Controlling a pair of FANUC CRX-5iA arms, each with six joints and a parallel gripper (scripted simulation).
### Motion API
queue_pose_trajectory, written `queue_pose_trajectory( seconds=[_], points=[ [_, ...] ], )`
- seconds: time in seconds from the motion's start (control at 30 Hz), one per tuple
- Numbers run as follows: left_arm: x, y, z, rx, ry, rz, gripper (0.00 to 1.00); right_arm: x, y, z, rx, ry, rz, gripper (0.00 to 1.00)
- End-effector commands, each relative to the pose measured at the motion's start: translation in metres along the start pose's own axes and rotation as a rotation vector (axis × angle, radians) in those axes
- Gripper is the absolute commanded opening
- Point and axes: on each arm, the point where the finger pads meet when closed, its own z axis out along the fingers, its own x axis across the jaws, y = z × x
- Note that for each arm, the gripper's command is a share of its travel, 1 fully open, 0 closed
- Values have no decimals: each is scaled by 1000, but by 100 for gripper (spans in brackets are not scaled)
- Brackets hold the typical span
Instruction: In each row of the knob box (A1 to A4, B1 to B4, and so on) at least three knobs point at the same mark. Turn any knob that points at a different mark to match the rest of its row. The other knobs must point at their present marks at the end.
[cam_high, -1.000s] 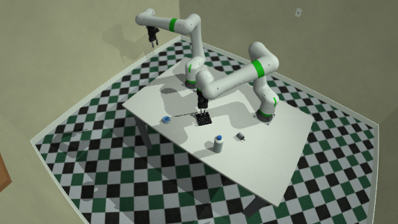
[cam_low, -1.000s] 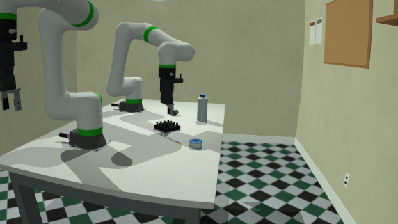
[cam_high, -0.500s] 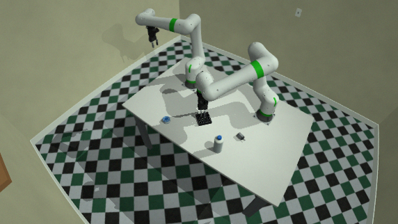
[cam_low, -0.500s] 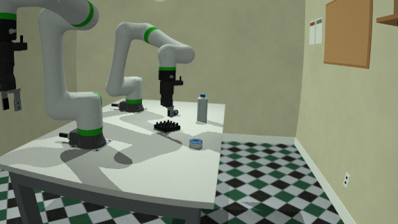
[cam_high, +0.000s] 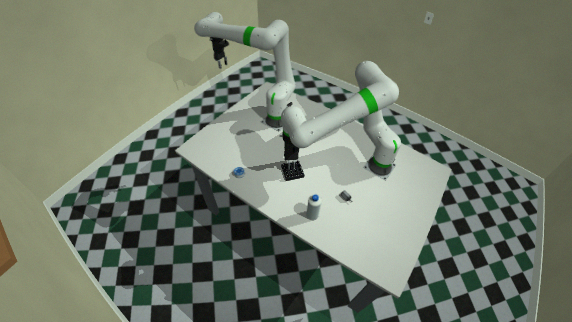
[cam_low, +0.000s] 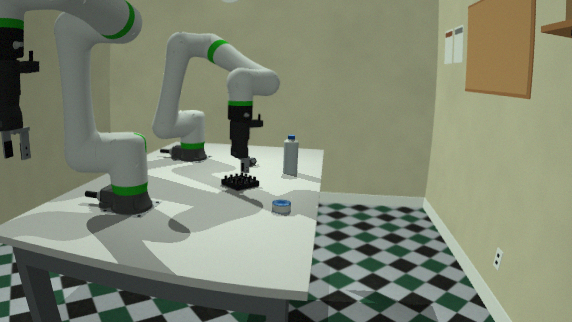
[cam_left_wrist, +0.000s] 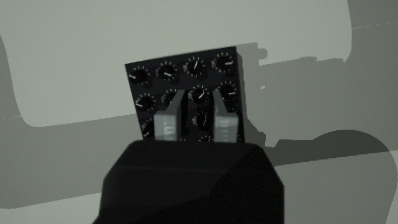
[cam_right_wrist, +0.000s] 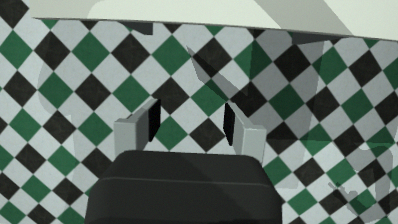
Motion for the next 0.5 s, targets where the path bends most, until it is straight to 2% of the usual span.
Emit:
queue_pose_trajectory(
  seconds=[0.0,0.47],
  points=[
    [1,0,3,0,2,0,46,0,0,-1,-2,0,0,100],
    [1,0,10,0,2,0,46,0,0,-1,-2,0,0,100]
  ],
)
